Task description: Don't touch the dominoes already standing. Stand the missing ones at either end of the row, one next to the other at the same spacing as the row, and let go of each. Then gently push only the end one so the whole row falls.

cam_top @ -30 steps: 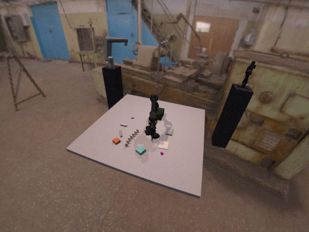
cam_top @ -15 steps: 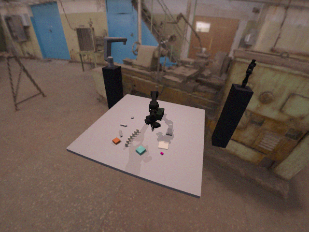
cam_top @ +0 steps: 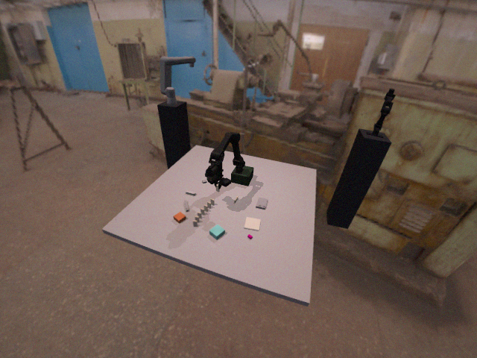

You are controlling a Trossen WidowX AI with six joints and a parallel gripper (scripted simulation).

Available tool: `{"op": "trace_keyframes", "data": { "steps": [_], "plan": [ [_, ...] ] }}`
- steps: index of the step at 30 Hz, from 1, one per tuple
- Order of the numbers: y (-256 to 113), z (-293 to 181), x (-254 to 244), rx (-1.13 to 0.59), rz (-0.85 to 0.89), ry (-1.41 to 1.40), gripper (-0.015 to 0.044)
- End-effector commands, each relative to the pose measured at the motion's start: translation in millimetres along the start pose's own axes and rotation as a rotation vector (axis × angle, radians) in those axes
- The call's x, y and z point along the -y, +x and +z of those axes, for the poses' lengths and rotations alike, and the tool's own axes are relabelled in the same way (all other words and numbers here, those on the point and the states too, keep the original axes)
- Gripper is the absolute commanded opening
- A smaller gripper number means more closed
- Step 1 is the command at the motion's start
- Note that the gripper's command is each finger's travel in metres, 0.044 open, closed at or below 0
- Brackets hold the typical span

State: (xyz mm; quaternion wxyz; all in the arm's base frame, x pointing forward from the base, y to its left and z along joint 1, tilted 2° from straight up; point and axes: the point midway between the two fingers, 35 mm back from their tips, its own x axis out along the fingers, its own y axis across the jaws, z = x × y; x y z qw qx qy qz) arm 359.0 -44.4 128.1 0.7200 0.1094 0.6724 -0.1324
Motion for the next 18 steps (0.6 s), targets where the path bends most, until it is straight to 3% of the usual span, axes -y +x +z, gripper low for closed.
{"op": "trace_keyframes", "data": {
  "steps": [1,10,18],
  "plan": [
    [2.6,-18.4,43.9,-0.003,0.003,-0.124,0.0107],
    [6.8,-17.6,43.8,-0.003,0.003,-0.124,0.0107],
    [56.6,-11.7,42.9,-0.002,0.003,-0.124,0.0107]
  ]
}}
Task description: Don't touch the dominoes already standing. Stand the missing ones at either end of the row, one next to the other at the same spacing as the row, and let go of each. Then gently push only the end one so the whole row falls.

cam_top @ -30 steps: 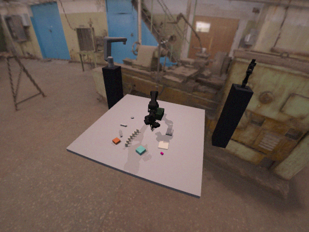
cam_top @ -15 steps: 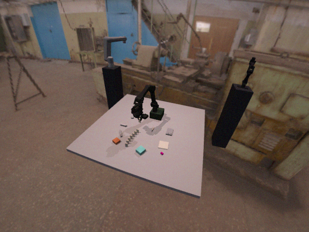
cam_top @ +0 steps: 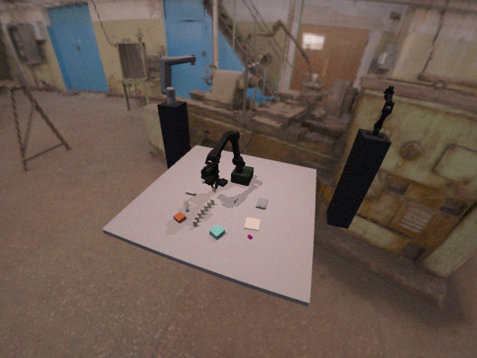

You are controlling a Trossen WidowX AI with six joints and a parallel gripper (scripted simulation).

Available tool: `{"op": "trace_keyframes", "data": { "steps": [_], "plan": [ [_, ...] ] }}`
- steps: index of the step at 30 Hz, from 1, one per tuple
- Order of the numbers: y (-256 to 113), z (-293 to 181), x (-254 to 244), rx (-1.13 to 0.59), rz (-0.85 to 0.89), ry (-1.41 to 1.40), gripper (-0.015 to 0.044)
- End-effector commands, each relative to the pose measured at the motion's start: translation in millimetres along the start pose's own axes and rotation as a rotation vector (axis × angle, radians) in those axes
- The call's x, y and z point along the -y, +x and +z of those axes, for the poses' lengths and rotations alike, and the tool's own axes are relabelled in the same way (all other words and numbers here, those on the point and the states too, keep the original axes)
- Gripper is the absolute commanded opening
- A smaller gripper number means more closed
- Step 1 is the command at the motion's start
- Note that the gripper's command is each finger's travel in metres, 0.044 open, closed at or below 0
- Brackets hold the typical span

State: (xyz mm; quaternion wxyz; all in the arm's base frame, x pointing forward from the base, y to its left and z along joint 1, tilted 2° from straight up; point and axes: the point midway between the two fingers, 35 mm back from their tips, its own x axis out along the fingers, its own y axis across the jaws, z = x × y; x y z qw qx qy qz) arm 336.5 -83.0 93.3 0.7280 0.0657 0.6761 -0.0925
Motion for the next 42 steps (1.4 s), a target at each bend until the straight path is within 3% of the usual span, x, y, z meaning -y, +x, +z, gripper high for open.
{"op": "trace_keyframes", "data": {
  "steps": [1,13,26,38,42],
  "plan": [
    [27.8,-1.0,-0.4,-0.011,0.004,-0.005,0.0107],
    [96.5,-9.4,-0.6,-0.012,0.003,-0.005,0.0107],
    [97.4,-9.6,-0.6,-0.012,0.003,-0.005,0.0107],
    [97.4,-9.6,-0.6,-0.012,0.003,-0.005,0.0422],
    [94.6,-8.9,-0.6,-0.012,0.003,-0.005,0.0440]
  ]
}}
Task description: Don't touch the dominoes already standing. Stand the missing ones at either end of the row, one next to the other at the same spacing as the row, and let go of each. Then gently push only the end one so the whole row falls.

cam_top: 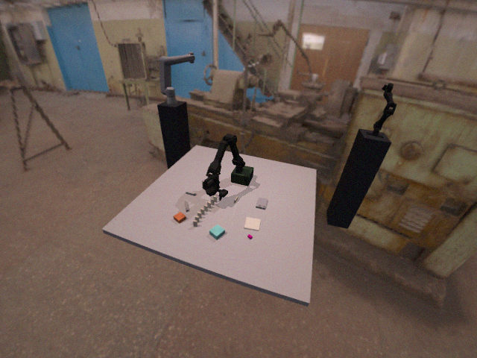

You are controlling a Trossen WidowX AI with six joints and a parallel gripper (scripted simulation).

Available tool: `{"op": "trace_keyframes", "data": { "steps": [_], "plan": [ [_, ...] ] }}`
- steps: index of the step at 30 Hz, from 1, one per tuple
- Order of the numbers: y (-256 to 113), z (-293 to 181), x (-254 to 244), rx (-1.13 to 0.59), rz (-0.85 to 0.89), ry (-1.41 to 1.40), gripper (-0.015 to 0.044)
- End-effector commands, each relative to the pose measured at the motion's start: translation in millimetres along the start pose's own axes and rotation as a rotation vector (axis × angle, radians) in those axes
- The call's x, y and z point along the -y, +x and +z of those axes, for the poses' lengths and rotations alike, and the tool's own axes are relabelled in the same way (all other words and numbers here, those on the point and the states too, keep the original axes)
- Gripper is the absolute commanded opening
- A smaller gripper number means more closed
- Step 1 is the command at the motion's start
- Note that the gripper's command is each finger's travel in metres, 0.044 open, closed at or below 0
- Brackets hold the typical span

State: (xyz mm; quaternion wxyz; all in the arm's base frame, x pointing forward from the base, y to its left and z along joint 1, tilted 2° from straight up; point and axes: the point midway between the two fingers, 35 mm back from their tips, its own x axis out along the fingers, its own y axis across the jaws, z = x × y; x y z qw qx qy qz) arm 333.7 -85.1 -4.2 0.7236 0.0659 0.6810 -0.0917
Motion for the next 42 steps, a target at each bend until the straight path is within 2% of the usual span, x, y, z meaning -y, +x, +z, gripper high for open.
{"op": "trace_keyframes", "data": {
  "steps": [1,8,15,19,25,32,39,42],
  "plan": [
    [-11.2,2.7,-0.3,0.002,0.003,-0.003,0.0440],
    [-122.2,2.0,0.4,0.001,0.001,0.000,0.0440],
    [-129.6,0.4,0.4,0.001,0.000,0.000,0.0440],
    [-108.0,-11.3,-40.2,0.000,0.006,-0.040,0.0440],
    [-60.7,-63.3,-119.7,-0.004,0.016,-0.132,0.0440],
    [-53.3,-72.0,-128.1,-0.004,0.017,-0.144,0.0440],
    [4.8,-72.4,-129.4,-0.004,0.017,-0.144,0.0440],
    [10.5,-73.5,-130.3,-0.004,0.017,-0.144,0.0440]
  ]
}}
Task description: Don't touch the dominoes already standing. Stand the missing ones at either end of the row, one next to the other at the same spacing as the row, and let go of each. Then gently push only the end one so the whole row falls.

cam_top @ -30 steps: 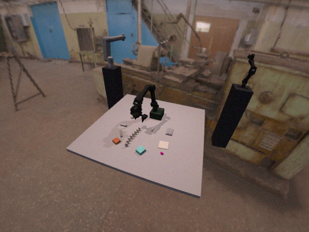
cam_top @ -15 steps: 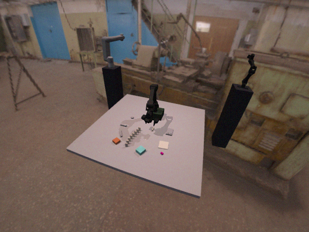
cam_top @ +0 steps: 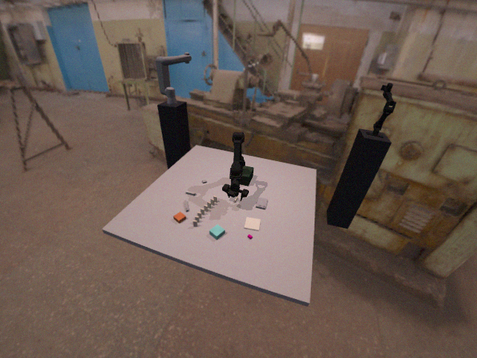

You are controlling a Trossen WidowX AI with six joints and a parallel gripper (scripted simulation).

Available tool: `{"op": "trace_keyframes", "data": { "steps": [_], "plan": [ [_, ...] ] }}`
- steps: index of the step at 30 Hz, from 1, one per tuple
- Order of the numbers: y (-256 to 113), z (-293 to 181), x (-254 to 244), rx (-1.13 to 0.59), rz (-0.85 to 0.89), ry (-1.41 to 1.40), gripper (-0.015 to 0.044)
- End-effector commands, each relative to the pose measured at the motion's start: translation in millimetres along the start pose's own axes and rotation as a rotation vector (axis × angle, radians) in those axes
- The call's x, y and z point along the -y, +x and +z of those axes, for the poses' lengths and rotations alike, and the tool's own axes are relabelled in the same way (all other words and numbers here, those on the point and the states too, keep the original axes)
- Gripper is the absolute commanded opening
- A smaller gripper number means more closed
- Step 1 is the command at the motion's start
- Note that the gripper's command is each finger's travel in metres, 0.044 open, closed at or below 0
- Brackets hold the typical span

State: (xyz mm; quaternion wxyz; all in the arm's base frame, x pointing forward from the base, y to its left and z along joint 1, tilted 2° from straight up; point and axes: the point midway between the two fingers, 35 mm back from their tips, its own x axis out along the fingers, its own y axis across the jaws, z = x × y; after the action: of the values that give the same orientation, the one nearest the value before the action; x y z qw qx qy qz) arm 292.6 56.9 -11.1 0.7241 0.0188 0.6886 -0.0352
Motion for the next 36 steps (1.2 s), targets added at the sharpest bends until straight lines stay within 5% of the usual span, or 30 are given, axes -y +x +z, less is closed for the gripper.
{"op": "trace_keyframes", "data": {
  "steps": [1,19,36],
  "plan": [
    [12.1,-1.7,-2.0,0.005,0.000,0.003,0.0440],
    [27.0,-2.2,-1.8,0.004,0.000,0.003,0.0440],
    [27.0,-2.2,-1.8,0.004,0.000,0.003,0.0023]
  ]
}}
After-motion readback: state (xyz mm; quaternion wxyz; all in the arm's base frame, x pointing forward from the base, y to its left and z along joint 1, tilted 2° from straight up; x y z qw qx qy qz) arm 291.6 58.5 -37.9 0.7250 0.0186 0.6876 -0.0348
